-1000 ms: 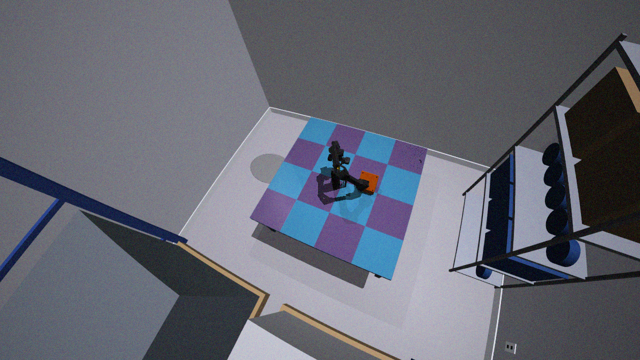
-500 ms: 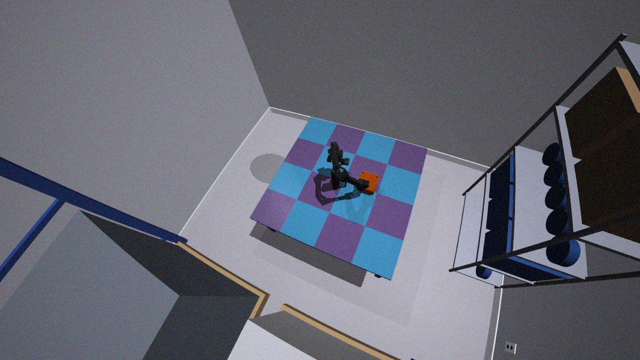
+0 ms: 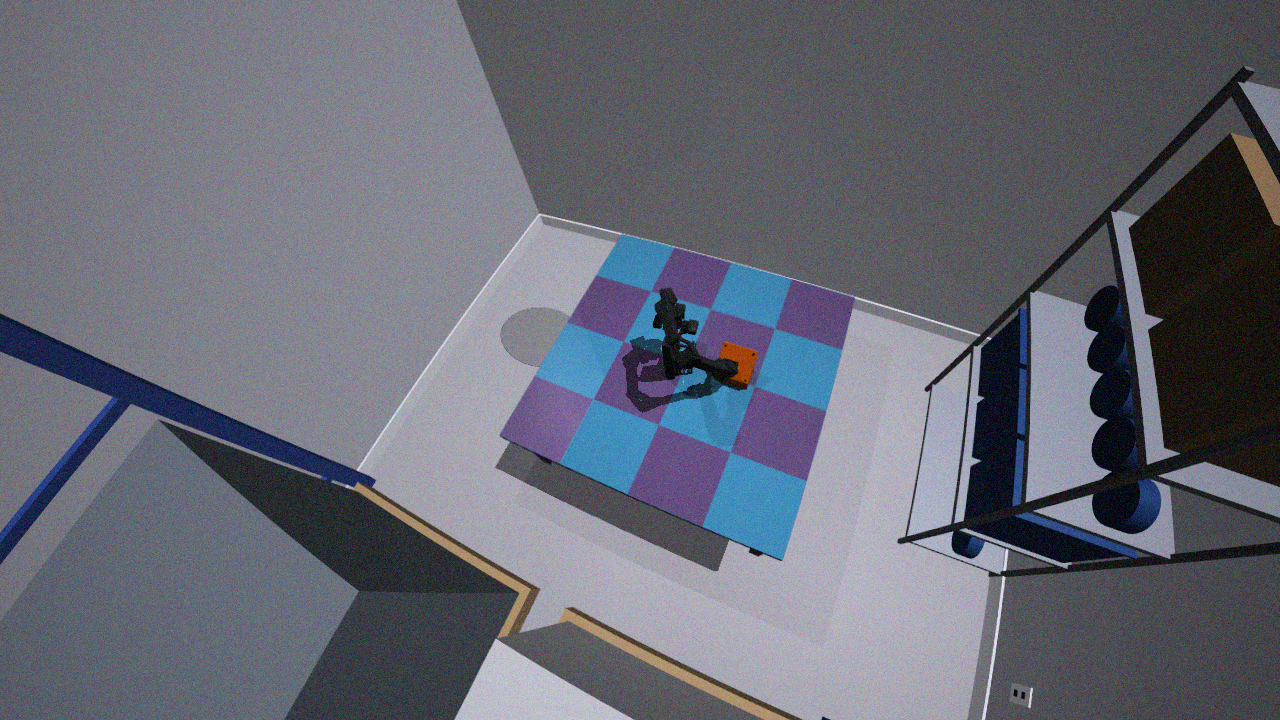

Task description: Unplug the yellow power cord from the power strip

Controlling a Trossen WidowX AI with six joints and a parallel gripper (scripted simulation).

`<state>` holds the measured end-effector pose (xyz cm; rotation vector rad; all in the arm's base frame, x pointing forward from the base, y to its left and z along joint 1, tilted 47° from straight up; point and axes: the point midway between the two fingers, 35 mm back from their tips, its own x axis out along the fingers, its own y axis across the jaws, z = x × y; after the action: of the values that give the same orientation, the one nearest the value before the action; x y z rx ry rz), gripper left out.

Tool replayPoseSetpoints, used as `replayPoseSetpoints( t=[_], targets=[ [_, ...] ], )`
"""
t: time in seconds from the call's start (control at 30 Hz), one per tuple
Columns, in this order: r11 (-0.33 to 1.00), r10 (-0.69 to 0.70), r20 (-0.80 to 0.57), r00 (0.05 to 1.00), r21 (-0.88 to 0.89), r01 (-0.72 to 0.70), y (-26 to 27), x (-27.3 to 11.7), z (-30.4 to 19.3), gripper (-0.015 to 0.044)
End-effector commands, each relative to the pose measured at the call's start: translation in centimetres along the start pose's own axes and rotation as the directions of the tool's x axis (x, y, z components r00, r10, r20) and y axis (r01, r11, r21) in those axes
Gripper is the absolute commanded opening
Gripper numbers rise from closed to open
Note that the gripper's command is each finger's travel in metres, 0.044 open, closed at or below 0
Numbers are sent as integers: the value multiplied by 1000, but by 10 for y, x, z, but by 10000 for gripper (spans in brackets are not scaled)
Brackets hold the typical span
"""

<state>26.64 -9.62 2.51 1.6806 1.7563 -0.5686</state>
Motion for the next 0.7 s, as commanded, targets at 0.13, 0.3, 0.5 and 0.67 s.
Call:
replayPoseSetpoints(
  t=[0.13,0.3,0.5,0.67],
  targets=[
    [1000,-2,-8,1000,10,2,-2,3,-3,160],
    [1000,-2,-8,1000,10,2,-2,10,-3,160],
    [1000,-2,-8,1000,10,2,-2,14,-4,160],
    [1000,-2,-8,1000,10,2,-2,14,-4,160]
  ],
)
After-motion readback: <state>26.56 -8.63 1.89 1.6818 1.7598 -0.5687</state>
